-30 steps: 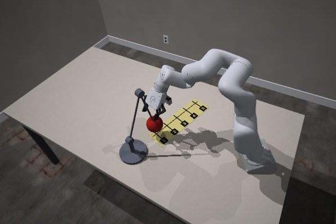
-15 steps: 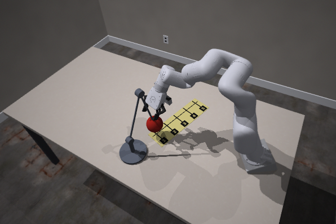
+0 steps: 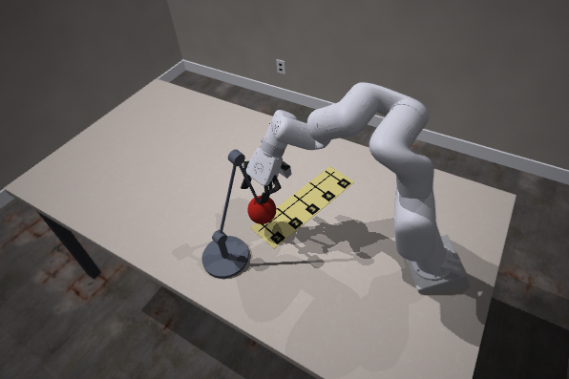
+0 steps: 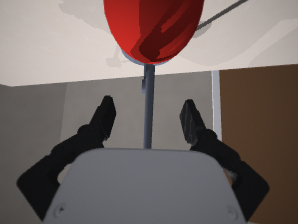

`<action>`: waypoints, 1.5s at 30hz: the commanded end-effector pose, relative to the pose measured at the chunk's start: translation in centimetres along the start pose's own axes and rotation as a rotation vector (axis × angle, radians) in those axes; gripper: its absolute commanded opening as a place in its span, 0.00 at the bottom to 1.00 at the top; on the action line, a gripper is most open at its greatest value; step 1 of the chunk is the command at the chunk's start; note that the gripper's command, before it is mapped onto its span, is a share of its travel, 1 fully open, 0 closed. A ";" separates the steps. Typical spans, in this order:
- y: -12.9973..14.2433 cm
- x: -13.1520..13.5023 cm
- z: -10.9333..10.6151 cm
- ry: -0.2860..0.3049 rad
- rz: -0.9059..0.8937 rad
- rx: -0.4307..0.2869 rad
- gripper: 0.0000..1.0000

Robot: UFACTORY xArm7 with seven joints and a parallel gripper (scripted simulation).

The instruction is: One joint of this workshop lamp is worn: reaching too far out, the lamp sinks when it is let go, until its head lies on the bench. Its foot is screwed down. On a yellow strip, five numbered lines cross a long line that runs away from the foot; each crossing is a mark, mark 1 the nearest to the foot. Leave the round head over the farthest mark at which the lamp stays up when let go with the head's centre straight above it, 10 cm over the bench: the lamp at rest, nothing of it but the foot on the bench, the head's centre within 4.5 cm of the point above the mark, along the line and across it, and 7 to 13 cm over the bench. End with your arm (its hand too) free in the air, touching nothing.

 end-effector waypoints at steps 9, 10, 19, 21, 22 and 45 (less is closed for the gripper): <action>0.1 -0.1 -0.1 -0.004 -0.002 0.000 1.00; 0.1 -0.1 -0.1 -0.004 -0.002 0.000 1.00; 0.1 -0.1 -0.6 -0.004 -0.002 0.000 1.00; 0.1 -0.1 -1.4 -0.004 -0.002 0.000 1.00; 0.1 -0.1 -1.9 -0.004 -0.002 0.000 1.00; 0.1 0.0 -10.7 -0.005 -0.002 0.000 1.00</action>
Point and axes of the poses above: the point where the finger pads meet when closed, its own z axis out along the fingers, its own x axis across the jaws, y = z × x, the point moved 4 cm from there along -z, back along the fingers, and after that the axes turned 12 degrees about -z, right-handed, at the moved point
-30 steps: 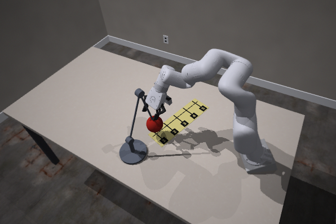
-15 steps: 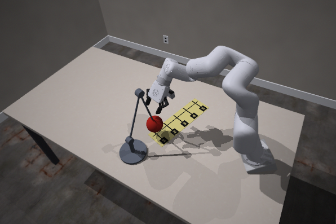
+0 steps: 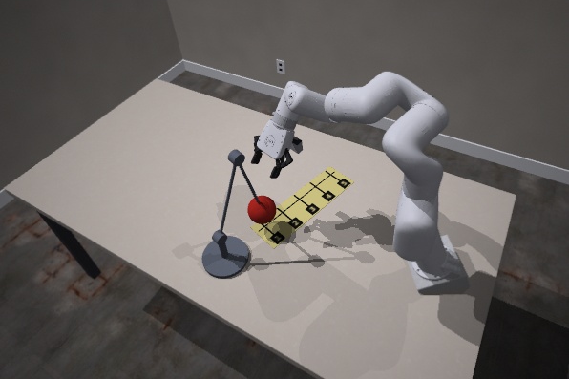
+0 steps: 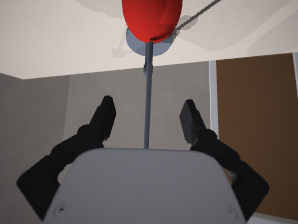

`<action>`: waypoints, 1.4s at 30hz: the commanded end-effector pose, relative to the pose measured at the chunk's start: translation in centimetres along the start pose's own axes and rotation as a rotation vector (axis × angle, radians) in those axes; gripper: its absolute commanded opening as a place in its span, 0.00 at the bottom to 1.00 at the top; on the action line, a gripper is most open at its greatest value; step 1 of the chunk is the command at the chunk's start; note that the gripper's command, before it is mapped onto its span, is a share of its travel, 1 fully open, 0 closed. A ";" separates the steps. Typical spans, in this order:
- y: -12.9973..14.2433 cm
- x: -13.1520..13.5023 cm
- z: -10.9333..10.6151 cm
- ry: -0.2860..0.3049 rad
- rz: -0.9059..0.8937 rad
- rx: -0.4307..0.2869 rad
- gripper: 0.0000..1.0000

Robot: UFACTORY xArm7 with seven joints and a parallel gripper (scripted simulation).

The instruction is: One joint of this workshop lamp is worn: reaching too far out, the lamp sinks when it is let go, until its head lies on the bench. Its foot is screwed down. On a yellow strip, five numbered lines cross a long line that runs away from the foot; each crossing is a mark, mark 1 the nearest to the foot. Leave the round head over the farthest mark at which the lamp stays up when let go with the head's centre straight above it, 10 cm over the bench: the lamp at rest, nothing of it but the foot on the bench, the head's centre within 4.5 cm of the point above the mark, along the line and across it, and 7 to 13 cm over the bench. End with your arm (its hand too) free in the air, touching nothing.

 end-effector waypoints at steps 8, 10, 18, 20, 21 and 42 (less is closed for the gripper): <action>0.1 -0.1 -3.3 -0.003 -0.002 0.000 1.00; 0.1 -0.1 -3.2 -0.004 -0.002 0.000 1.00; 0.1 -0.1 -3.0 -0.004 -0.002 0.001 1.00; 0.1 -0.1 -3.0 -0.005 -0.002 0.001 1.00; 0.1 -0.1 -3.0 -0.005 -0.002 0.001 1.00; 0.1 -0.1 -3.0 -0.004 -0.002 0.001 1.00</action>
Point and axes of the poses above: the point where the finger pads meet when closed, its own z axis out along the fingers, its own x axis across the jaws, y = z × x, the point moved 4 cm from there along -z, back along the fingers, and after that the axes turned 12 degrees about -z, right-handed, at the moved point
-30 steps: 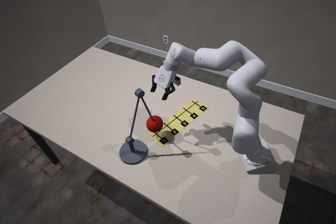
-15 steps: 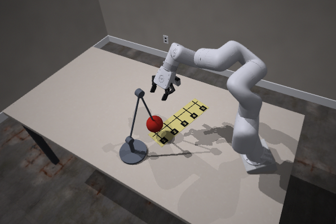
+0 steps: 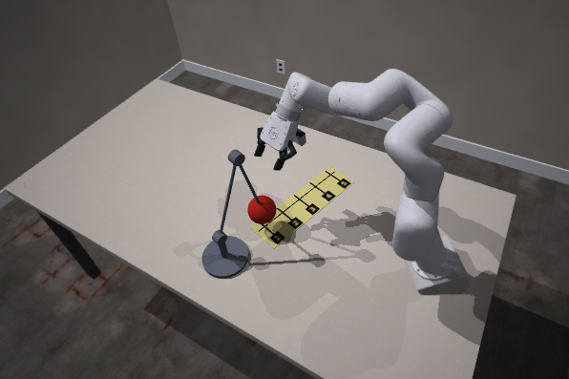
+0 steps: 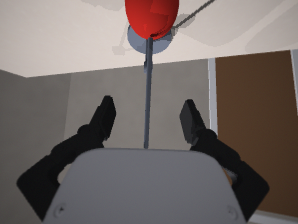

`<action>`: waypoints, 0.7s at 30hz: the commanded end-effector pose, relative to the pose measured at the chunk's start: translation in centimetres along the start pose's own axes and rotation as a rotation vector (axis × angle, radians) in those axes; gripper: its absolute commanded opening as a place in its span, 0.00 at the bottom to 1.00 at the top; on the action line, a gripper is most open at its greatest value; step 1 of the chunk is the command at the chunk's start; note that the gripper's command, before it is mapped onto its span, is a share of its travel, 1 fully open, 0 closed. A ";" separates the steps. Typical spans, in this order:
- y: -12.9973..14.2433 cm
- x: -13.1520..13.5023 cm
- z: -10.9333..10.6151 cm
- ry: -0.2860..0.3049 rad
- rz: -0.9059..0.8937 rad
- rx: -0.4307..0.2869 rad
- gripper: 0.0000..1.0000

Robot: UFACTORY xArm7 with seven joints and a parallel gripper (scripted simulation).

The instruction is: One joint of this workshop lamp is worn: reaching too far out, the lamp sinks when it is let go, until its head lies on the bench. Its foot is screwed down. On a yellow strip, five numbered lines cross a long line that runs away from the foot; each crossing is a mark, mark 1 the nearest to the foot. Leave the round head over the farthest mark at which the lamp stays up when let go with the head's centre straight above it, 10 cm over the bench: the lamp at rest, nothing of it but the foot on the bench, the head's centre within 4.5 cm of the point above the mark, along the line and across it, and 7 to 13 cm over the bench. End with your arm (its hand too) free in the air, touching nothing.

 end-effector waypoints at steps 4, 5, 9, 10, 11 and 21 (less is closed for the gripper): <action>0.1 -0.1 -0.2 -0.004 -0.002 0.000 1.00; 0.1 -0.1 -0.2 -0.004 -0.002 0.000 1.00; 0.1 -0.1 -0.2 -0.004 -0.002 0.000 1.00; 0.1 -0.1 -0.2 -0.004 -0.002 0.000 1.00; 0.1 -0.1 -0.2 -0.004 -0.002 0.000 1.00; -1.0 0.2 0.0 -0.019 0.000 -0.066 1.00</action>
Point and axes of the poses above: the point where the finger pads meet when closed, its own z axis out along the fingers, its own x axis across the jaws, y = z × x, the point moved 4 cm from there along -z, back along the fingers, and after that the axes turned 12 degrees about -z, right-handed, at the moved point
